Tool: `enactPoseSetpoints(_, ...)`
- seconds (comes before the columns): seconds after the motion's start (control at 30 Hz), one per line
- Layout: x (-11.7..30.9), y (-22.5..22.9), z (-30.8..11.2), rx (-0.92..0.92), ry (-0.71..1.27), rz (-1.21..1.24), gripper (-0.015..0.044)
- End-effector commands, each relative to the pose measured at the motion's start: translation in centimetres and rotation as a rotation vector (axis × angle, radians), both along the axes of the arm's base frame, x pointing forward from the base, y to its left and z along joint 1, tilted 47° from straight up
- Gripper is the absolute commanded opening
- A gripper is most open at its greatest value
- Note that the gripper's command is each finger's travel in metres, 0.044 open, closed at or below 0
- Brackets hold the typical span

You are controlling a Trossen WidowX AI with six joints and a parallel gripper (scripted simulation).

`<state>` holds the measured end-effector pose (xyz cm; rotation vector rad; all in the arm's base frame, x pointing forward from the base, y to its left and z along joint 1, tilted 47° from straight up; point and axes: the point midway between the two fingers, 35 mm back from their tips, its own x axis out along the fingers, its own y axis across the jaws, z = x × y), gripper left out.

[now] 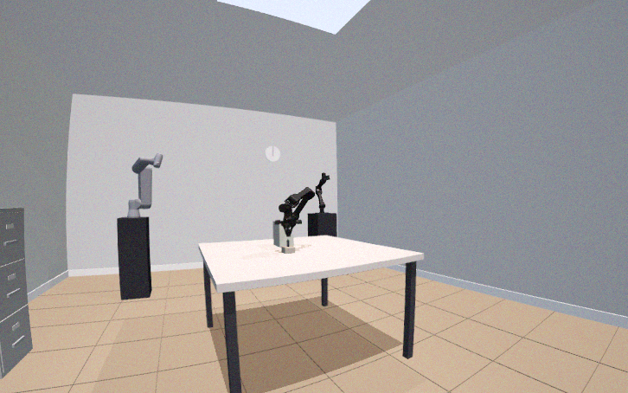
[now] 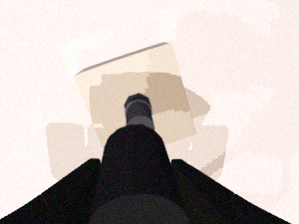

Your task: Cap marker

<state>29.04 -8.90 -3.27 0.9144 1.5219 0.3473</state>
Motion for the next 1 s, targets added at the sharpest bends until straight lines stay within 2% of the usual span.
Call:
enactPoseSetpoints(0.0,0.0,0.1,-0.6,0.0,0.001,0.008,0.0)
enactPoseSetpoints(0.97,0.4,3.1,-3.6,0.001,0.0,0.008,0.0)
